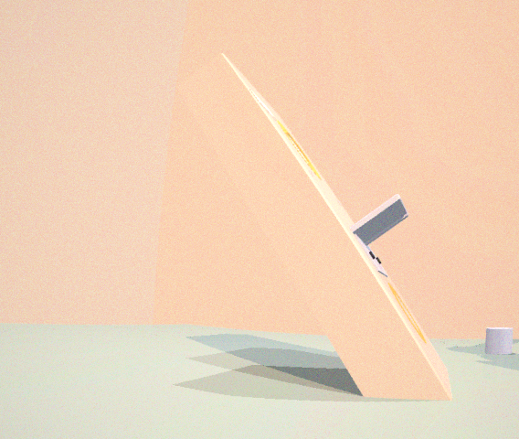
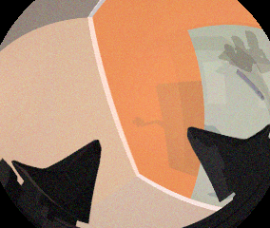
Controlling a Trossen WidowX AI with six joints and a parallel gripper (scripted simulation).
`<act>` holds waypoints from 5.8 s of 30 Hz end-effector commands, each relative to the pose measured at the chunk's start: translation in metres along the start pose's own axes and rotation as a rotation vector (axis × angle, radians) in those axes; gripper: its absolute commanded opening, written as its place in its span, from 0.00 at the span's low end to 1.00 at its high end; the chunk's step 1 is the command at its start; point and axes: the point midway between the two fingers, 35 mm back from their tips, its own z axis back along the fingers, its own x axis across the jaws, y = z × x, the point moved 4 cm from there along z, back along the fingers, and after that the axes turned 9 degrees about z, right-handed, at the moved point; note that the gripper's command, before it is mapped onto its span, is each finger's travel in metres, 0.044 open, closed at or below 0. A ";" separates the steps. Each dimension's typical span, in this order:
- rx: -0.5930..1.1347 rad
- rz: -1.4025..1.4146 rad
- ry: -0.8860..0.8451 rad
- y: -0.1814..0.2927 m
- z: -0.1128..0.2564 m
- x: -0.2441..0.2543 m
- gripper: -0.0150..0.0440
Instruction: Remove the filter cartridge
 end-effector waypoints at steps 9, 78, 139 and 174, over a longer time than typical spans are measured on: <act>0.106 0.257 -0.077 0.107 -0.004 0.026 0.53; 1.018 2.209 -1.176 0.497 0.322 -0.432 0.44; 1.014 2.206 -1.177 0.548 0.301 -0.454 0.44; 1.013 2.206 -1.177 0.559 0.296 -0.460 0.44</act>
